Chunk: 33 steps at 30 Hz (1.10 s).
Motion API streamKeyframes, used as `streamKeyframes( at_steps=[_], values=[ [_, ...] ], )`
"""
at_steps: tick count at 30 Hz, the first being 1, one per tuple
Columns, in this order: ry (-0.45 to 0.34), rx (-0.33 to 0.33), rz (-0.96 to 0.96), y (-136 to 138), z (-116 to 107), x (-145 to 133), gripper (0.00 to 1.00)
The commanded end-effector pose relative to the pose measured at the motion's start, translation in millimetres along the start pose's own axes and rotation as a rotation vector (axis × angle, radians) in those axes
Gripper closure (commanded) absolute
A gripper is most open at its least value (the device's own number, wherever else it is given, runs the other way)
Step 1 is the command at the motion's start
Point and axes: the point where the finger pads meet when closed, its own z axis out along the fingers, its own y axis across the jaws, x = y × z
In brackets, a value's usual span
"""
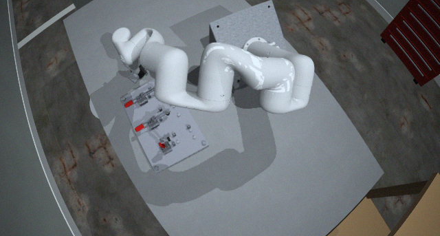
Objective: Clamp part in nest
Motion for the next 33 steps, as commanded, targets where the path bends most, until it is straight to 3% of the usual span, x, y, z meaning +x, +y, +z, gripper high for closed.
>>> streamKeyframes(
  at_steps=[1,33],
  values=[
    [-0.002,0.003,-0.001,-1.0,-1.9,-1.1,1.00],
    [-0.002,0.003,-0.001,-1.0,-7.2,-1.1,1.00]
  ],
)
